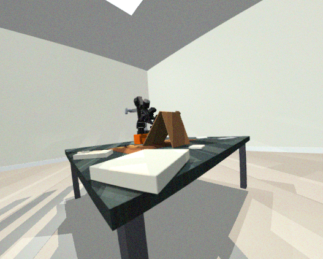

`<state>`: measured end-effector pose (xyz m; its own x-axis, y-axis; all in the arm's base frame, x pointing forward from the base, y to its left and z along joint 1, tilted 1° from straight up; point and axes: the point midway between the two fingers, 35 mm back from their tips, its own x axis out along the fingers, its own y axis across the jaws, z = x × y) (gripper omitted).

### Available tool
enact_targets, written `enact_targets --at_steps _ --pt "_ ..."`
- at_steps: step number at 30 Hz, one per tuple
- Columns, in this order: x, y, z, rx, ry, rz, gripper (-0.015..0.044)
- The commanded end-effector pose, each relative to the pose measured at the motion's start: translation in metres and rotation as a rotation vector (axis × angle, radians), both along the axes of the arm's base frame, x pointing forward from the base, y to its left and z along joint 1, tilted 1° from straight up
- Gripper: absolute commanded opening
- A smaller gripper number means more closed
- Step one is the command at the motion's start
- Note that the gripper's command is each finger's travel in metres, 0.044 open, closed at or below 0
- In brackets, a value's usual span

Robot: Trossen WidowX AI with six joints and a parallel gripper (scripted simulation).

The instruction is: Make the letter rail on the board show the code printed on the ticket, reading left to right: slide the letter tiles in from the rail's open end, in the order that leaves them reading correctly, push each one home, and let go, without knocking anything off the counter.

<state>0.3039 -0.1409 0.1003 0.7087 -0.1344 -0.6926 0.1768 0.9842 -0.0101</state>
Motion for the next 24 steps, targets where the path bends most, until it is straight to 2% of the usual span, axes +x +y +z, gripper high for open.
enact_targets --at_steps 1,24 --pt "0.000 0.002 0.000 -0.001 -0.002 -0.005 0.0000" --pt "0.003 0.015 0.000 0.000 -0.002 -0.005 0.0000"
